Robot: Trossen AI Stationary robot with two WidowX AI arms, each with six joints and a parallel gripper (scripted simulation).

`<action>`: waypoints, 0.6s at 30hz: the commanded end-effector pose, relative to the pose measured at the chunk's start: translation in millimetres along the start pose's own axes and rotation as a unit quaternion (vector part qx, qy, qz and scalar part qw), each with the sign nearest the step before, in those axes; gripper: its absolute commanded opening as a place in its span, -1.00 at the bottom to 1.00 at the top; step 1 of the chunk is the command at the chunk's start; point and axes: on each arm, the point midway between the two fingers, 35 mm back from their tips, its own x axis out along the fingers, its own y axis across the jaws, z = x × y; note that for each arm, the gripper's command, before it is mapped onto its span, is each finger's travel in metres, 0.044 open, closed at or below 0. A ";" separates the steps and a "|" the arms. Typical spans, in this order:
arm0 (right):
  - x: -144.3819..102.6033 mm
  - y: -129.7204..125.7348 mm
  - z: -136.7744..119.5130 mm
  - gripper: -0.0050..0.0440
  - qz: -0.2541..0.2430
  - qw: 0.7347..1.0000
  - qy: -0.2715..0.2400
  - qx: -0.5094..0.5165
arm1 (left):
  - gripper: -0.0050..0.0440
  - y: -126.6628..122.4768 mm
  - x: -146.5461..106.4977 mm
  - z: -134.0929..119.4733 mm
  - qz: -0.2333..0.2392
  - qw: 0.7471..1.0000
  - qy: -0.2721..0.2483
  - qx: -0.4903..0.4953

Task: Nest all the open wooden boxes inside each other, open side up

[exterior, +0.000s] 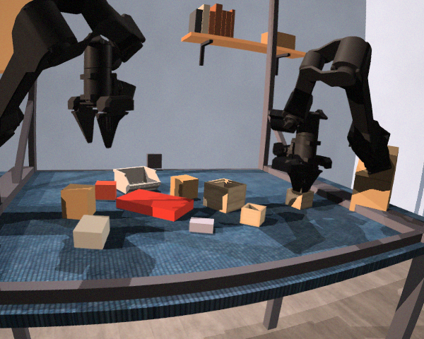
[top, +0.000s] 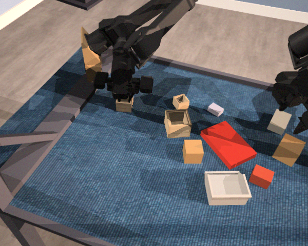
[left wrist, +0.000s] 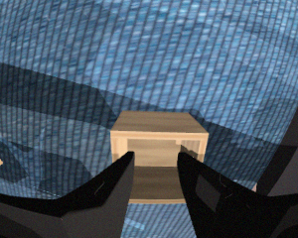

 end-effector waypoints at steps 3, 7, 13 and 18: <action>-1.0 -0.5 1.0 0.84 0.001 1.000 -0.002 0.002 | 0.09 0.8 -0.2 -0.2 0.001 1.000 -0.002 -0.001; -1.0 -0.5 1.0 0.84 0.001 1.000 -0.002 0.002 | 0.09 0.8 -0.2 -0.2 0.001 1.000 -0.002 -0.001; -1.0 -0.5 1.0 0.84 0.001 1.000 -0.002 0.002 | 0.09 -0.9 -12.0 4.2 -0.005 1.000 -0.006 -0.002; -1.0 -0.5 1.0 0.84 0.001 1.000 -0.002 0.002 | 0.09 -2.2 -29.8 5.2 -0.009 1.000 -0.007 -0.002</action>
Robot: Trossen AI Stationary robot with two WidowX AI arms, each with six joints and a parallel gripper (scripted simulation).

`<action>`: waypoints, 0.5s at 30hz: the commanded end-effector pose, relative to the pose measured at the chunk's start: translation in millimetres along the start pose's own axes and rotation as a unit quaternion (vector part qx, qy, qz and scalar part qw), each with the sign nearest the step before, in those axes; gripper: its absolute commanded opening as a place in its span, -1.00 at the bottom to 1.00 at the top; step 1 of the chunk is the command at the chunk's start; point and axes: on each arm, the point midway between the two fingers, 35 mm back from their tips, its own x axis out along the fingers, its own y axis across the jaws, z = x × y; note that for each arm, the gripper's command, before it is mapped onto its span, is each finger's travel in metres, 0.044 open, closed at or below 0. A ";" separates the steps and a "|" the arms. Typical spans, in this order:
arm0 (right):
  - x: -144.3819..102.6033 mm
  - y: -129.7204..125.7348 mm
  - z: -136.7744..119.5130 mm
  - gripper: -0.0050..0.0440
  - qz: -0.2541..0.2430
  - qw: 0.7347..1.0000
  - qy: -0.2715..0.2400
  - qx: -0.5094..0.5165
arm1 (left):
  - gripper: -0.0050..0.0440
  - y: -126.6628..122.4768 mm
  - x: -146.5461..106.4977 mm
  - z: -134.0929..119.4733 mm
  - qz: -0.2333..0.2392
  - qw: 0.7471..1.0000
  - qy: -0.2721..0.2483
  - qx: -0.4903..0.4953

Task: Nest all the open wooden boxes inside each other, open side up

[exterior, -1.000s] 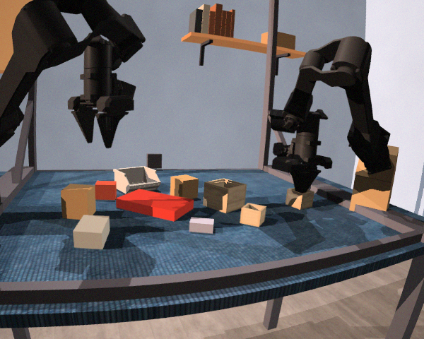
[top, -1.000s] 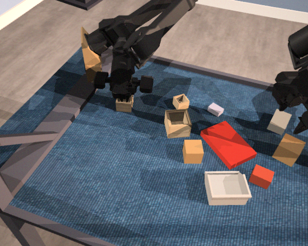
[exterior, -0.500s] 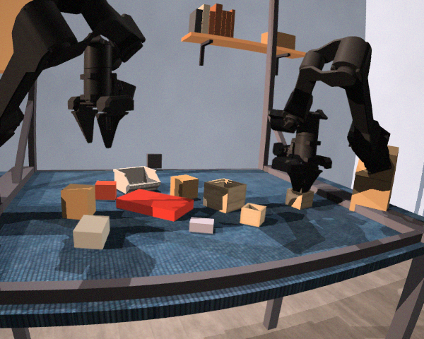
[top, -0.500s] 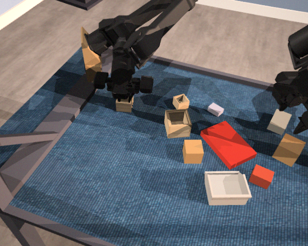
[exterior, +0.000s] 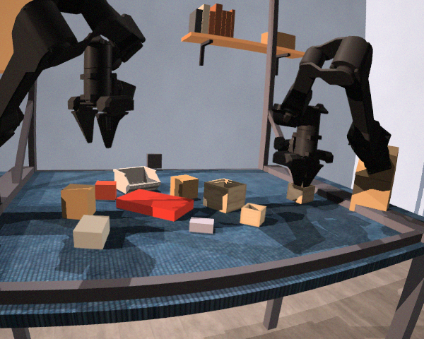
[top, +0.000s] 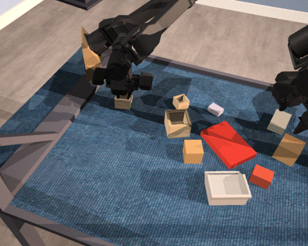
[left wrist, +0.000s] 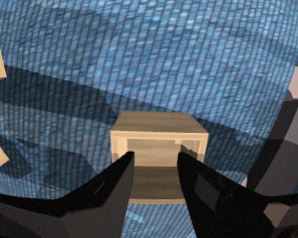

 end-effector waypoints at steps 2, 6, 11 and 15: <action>-1.0 -0.5 1.0 0.84 0.001 1.000 -0.002 0.002 | 0.09 0.2 -19.0 4.6 -0.003 1.000 -0.002 -0.006; -1.0 -0.5 1.0 0.84 0.001 1.000 -0.002 0.002 | 0.09 0.4 -30.2 3.9 -0.001 1.000 -0.001 -0.006; -1.0 -0.5 1.0 0.84 0.001 1.000 -0.002 0.002 | 0.09 2.0 -46.2 2.0 0.003 1.000 0.001 -0.008; -1.0 -0.5 1.0 0.84 0.001 1.000 -0.002 0.002 | 0.09 2.2 -47.4 1.6 0.004 1.000 0.002 -0.007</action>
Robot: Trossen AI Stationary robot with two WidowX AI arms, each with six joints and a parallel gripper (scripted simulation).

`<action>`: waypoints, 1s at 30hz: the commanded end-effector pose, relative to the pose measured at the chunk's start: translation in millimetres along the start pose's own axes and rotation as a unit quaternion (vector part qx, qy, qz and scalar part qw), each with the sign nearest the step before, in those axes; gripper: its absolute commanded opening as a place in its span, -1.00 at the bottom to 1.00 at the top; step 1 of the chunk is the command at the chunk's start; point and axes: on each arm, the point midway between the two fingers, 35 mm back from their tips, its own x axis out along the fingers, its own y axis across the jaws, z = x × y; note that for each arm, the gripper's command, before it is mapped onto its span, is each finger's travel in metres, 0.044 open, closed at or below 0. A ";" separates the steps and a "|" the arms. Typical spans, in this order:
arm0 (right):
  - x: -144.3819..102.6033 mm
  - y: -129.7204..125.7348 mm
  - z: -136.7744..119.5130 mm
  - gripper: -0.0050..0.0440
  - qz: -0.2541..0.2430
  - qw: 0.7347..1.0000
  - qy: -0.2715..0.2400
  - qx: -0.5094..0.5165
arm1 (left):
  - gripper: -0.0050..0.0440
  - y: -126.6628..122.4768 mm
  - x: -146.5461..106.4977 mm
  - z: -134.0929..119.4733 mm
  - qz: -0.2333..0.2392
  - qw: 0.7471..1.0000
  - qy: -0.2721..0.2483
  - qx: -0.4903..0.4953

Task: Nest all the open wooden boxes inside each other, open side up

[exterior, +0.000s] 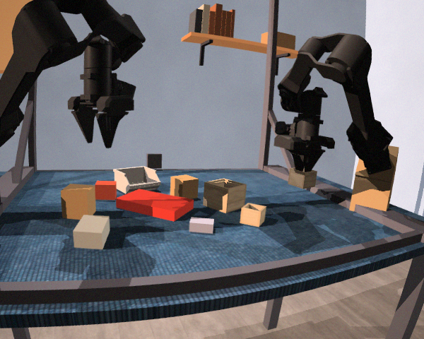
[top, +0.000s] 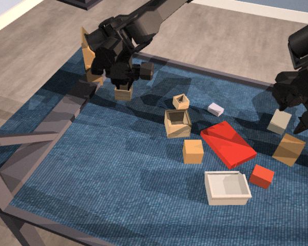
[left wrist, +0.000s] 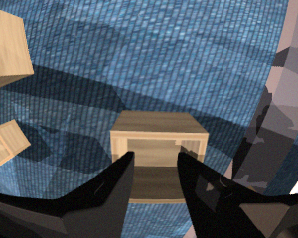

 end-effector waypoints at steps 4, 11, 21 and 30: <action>-1.0 -0.5 1.0 0.84 0.001 1.000 -0.002 0.002 | 0.09 3.6 -6.3 4.5 0.001 1.000 0.000 -0.006; -1.0 -0.5 1.0 0.84 0.001 1.000 -0.002 0.002 | 0.09 18.3 -9.5 18.5 -0.001 1.000 -0.001 0.000; -1.0 -0.5 1.0 0.84 0.001 1.000 -0.002 0.002 | 0.09 49.2 -19.9 41.6 -0.003 1.000 -0.001 0.000; -1.0 -0.5 1.0 0.84 0.001 1.000 -0.002 0.002 | 0.09 79.7 -27.5 58.1 -0.003 1.000 -0.001 -0.001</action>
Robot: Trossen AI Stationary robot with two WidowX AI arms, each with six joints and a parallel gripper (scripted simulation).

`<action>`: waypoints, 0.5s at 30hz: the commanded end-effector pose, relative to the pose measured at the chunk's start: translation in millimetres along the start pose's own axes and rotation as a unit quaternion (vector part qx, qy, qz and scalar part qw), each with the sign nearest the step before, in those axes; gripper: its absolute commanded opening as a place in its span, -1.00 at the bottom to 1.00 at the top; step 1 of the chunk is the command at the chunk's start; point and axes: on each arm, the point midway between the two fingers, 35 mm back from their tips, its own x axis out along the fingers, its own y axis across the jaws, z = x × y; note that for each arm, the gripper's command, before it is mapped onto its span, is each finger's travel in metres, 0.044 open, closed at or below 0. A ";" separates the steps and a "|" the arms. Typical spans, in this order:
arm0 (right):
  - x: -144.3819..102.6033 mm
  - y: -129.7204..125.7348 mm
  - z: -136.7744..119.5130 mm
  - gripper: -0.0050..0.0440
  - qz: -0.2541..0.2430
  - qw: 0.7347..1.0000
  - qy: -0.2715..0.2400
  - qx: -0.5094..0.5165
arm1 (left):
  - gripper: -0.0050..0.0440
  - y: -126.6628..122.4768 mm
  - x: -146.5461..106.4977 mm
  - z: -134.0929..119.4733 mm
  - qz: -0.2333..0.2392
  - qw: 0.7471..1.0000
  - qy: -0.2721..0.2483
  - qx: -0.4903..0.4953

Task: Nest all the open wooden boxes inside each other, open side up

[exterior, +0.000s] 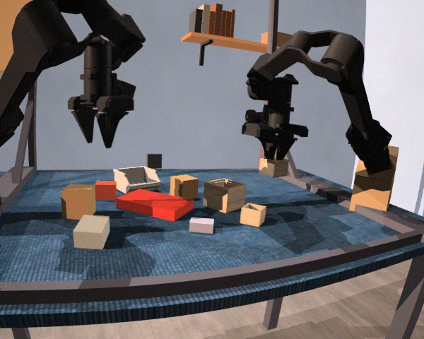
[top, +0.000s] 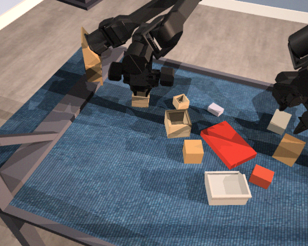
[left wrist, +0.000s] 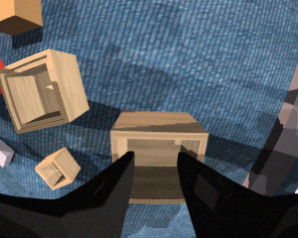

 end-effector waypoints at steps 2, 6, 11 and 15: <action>-1.0 -0.5 1.0 0.84 0.001 1.000 -0.002 0.002 | 0.09 24.9 -6.9 14.1 0.000 1.000 -0.002 -0.001; -1.0 -0.5 1.0 0.84 0.001 1.000 -0.002 0.002 | 0.09 41.2 -10.1 20.2 0.001 1.000 -0.001 -0.001; -1.0 -0.5 1.0 0.84 0.001 1.000 -0.002 0.002 | 0.09 53.4 -12.3 24.0 0.001 1.000 -0.001 -0.001; -1.0 -0.5 1.0 0.84 0.001 1.000 -0.002 0.002 | 0.09 70.7 -15.0 28.2 0.003 1.000 0.000 -0.002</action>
